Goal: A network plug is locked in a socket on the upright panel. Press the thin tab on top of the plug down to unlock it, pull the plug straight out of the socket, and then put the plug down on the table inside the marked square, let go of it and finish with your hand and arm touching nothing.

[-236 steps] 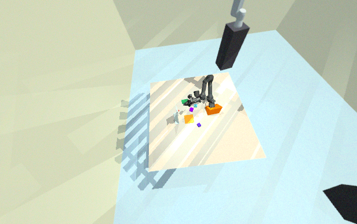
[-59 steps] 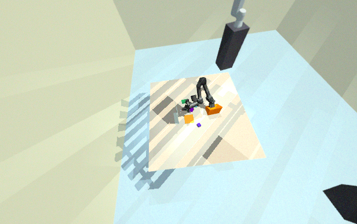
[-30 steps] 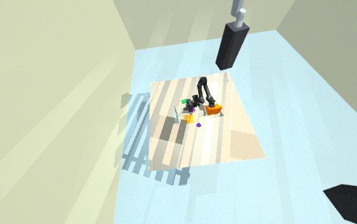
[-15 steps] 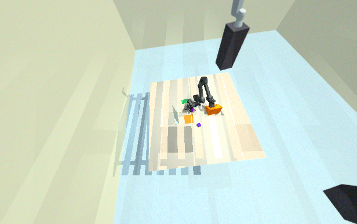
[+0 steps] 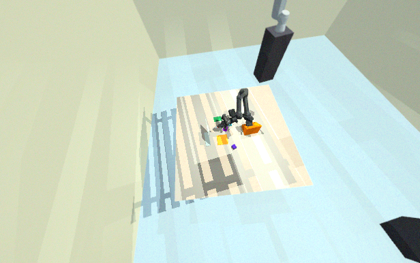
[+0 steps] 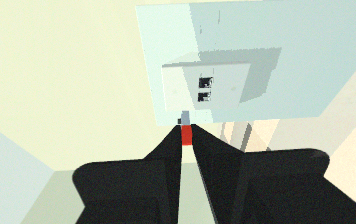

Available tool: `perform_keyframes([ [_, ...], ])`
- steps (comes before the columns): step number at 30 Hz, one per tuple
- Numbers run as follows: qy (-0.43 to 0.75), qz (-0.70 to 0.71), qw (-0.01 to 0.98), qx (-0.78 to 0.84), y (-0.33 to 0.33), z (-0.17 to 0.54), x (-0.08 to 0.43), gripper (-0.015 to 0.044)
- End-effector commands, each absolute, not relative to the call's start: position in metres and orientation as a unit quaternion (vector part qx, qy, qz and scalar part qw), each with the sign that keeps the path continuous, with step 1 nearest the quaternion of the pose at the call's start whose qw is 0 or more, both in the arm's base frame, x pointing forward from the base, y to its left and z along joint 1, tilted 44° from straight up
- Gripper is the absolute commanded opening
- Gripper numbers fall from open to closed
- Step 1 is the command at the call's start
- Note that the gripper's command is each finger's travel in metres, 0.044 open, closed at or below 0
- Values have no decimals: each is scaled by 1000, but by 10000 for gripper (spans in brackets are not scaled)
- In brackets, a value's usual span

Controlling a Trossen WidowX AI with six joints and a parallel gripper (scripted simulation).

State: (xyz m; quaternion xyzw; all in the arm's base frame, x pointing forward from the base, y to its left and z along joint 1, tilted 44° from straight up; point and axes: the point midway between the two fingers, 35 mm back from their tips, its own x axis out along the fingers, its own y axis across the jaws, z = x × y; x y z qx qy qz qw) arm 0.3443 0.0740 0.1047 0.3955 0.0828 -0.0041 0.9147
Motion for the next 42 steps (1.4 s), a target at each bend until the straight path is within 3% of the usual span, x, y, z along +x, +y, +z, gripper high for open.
perform_keyframes([
  [1,79,-5,914,398,80,112,343,0],
  [11,85,-13,913,400,89,119,337,0],
  [42,230,-371,825,359,24,-17,321,0],
])
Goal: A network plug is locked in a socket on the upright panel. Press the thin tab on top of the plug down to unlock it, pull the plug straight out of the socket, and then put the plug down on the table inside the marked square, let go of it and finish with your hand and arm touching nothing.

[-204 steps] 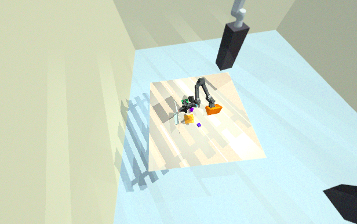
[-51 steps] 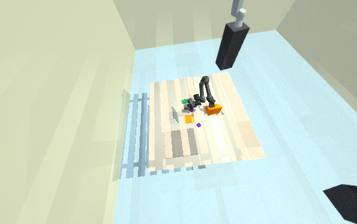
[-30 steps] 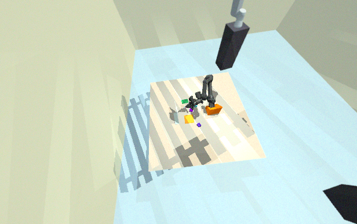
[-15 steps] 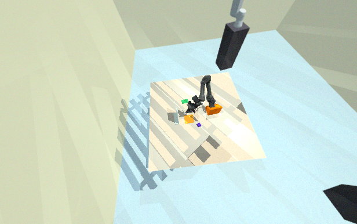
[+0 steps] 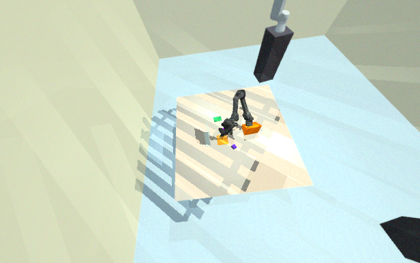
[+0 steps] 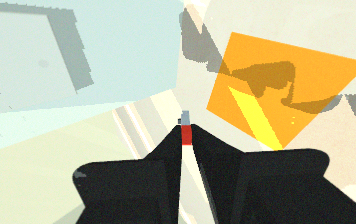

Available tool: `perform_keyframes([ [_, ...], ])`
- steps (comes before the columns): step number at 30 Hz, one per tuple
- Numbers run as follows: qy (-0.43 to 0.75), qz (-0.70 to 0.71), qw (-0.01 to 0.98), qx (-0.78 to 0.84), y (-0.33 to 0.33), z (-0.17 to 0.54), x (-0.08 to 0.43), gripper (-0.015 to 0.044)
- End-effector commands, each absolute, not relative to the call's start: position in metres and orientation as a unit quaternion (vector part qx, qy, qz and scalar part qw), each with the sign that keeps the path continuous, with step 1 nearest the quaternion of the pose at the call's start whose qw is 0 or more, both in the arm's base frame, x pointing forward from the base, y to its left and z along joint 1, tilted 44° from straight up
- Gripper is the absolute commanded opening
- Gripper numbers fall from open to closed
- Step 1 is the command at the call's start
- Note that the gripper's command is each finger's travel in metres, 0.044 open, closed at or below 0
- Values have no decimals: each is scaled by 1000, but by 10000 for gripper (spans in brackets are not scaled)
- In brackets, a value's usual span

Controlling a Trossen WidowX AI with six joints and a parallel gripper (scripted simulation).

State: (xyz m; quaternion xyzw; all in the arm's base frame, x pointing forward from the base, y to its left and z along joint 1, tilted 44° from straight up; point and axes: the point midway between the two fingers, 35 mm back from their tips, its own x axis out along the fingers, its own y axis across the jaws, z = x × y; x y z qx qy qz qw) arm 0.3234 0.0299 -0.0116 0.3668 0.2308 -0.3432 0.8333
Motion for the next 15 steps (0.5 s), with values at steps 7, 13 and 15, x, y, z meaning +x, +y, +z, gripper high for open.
perform_keyframes([
  [7,232,-434,806,330,10,-31,309,0],
  [13,233,-436,805,329,8,-34,309,0],
  [15,233,-436,805,329,6,-37,309,0],
])
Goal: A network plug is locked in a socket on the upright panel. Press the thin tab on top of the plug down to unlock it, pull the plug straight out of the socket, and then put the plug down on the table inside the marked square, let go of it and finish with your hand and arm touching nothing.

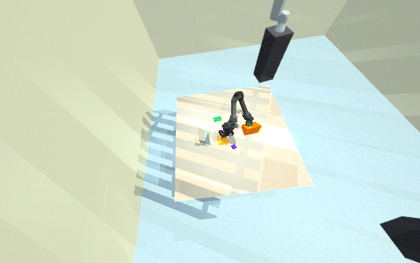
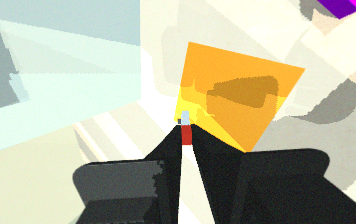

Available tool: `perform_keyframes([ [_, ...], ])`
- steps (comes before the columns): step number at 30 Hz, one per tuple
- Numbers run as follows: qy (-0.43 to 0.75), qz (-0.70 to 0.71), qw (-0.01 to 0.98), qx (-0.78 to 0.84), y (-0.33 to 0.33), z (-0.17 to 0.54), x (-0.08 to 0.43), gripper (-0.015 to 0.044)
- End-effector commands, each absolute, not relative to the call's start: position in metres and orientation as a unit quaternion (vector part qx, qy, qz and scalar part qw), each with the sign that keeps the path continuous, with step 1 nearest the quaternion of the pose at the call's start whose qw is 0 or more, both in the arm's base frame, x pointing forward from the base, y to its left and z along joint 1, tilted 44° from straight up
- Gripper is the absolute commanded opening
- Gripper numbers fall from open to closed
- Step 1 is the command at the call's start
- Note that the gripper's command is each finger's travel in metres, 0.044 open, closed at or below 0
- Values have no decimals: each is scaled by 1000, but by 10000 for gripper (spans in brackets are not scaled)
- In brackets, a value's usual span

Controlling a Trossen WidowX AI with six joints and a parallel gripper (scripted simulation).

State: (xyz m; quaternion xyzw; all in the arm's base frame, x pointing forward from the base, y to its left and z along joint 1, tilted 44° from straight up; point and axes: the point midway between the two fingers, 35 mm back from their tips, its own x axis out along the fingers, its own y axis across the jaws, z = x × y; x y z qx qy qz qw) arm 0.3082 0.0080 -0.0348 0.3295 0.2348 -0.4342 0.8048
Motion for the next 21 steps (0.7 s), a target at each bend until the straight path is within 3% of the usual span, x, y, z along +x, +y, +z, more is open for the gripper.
perform_keyframes([
  [1,233,-436,805,329,5,-38,310,0],
  [21,233,-436,805,329,-14,-58,308,0],
])
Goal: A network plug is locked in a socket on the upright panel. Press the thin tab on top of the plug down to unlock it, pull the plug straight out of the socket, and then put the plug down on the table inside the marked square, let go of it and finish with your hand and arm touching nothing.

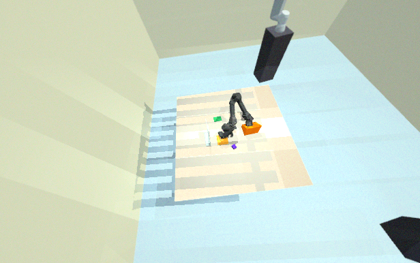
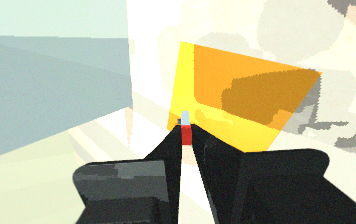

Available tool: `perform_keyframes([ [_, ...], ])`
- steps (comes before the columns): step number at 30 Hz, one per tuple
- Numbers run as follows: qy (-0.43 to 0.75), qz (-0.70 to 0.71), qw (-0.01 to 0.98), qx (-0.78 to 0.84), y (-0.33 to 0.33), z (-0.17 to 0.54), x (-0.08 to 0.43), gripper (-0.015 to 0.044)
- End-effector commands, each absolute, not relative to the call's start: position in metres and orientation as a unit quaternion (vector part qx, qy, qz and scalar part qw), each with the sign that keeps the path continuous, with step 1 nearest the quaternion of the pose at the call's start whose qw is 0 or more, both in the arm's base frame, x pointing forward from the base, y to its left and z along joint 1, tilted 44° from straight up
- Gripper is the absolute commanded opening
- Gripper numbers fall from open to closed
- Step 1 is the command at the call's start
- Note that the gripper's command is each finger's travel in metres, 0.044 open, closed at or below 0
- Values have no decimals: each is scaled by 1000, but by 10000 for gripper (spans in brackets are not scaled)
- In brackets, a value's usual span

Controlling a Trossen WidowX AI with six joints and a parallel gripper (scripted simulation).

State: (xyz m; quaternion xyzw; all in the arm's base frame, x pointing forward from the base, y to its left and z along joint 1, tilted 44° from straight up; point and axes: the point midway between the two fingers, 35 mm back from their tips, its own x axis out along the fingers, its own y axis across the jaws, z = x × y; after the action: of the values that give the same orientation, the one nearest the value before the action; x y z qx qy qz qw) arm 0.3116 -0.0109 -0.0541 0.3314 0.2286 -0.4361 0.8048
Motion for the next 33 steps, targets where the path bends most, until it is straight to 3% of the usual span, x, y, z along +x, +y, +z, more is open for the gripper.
perform_keyframes([
  [1,233,-436,805,329,-15,-59,308,0],
  [33,229,-437,805,328,-34,-75,306,0],
])
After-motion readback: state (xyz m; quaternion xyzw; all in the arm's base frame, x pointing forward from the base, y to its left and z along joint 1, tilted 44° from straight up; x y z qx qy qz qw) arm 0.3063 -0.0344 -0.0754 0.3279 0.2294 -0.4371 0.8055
